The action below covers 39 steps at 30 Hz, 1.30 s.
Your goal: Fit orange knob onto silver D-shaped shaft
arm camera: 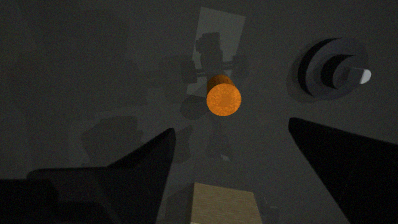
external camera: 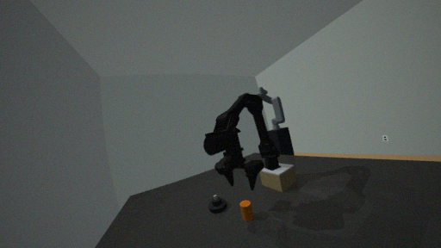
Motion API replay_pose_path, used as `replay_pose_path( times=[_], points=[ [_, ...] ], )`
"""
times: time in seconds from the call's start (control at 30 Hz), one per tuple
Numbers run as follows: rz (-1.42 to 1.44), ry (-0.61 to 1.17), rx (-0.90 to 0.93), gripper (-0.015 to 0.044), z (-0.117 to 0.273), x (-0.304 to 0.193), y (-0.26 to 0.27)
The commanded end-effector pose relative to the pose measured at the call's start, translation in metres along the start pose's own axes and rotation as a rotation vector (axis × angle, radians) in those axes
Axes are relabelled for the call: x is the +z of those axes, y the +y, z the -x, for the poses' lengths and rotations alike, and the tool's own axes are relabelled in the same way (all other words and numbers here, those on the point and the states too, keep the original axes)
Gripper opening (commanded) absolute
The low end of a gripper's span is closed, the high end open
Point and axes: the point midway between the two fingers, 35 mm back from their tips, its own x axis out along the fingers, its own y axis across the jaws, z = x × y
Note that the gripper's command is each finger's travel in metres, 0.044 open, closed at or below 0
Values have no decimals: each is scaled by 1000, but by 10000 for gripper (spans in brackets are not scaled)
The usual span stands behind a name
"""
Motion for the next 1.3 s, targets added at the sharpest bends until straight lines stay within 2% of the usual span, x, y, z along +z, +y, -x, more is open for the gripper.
replay_pose_path(
  times=[0.0, 0.73, 0.87, 1.27],
  points=[
    [-828, -3, -6, 440, -1, 0, -1],
    [-833, -3, -6, 440, -2, 0, -1],
    [-833, -3, -6, 440, -31, 0, -1],
    [-833, -3, -6, 440, -49, 0, -1]
  ],
)
